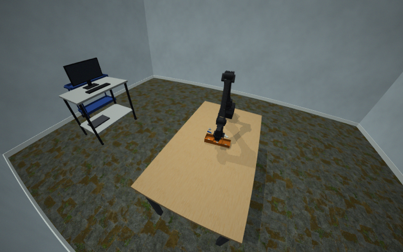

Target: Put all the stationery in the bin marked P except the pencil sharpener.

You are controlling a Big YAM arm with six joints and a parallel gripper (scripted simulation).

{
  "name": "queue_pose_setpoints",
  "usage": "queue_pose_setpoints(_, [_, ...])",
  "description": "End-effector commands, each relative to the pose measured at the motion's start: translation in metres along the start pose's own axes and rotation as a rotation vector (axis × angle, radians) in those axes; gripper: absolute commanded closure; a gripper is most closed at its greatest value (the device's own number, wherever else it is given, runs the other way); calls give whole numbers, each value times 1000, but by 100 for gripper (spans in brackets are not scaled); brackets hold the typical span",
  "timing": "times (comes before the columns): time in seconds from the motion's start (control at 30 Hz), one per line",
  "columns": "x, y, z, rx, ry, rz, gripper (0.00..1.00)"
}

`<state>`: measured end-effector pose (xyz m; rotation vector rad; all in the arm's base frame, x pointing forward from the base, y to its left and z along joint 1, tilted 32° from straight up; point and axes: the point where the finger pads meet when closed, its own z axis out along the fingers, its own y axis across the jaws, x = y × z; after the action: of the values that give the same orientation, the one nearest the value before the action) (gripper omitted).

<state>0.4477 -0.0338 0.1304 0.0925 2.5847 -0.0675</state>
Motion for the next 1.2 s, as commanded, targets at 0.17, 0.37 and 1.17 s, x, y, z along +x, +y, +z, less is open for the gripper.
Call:
queue_pose_setpoints(0.17, [-22, -7, -11, 6, -58, 7, 92])
queue_pose_setpoints(0.37, [-23, -7, -11, 6, -59, 6, 92])
queue_pose_setpoints(1.17, [-27, -8, -14, 6, -62, 3, 92])
